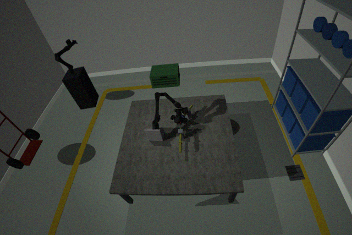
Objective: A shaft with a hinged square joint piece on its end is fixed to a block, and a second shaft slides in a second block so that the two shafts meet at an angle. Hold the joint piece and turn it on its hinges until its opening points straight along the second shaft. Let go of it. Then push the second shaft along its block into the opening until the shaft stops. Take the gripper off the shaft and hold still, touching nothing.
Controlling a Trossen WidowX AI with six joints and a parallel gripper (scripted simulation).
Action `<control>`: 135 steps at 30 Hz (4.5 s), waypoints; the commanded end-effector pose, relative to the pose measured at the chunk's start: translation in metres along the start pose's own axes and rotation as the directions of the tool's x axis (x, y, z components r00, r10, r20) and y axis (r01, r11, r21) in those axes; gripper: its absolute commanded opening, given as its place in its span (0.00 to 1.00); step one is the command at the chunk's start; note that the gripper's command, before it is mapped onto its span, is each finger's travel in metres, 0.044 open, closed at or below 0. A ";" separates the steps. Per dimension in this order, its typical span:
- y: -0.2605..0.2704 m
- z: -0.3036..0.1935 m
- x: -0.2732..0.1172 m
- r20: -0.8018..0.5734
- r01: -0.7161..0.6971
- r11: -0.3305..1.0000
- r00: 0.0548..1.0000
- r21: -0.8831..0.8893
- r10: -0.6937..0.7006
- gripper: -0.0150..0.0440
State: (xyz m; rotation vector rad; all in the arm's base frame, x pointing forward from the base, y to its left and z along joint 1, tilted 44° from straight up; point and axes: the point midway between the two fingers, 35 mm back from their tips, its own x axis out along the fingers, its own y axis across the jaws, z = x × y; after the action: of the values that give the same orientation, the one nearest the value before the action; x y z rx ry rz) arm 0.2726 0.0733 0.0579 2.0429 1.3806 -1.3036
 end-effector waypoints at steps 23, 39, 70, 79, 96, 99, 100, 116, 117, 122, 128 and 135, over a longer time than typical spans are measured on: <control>0.000 0.002 0.001 0.004 0.001 1.000 1.000 0.007 -0.002 0.56; 0.000 0.002 0.001 0.004 0.001 1.000 1.000 0.007 -0.002 0.56; 0.006 0.000 0.004 -0.088 -0.022 0.994 0.996 -0.106 0.012 0.25; 0.011 -0.002 0.008 -0.182 -0.048 0.974 0.983 -0.222 0.007 0.25; 0.018 -0.005 0.013 -0.297 -0.078 0.930 0.954 -0.360 -0.035 0.25; 0.017 -0.005 0.013 -0.297 -0.077 0.929 0.954 -0.361 -0.036 0.25; 0.017 -0.005 0.013 -0.297 -0.077 0.929 0.954 -0.361 -0.036 0.25; 0.017 -0.005 0.013 -0.289 -0.075 0.932 0.957 -0.354 -0.033 0.48; 0.017 -0.005 0.013 -0.289 -0.075 0.932 0.957 -0.354 -0.033 0.50; 0.017 -0.005 0.013 -0.289 -0.075 0.932 0.957 -0.354 -0.033 0.64; 0.017 -0.005 0.013 -0.289 -0.075 0.932 0.957 -0.354 -0.033 0.90; 0.017 -0.005 0.013 -0.289 -0.075 0.932 0.957 -0.354 -0.033 1.00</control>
State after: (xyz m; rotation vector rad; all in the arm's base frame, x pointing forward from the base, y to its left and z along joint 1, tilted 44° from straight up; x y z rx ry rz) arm 0.2909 0.0757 0.0463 2.0331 1.5811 -0.6851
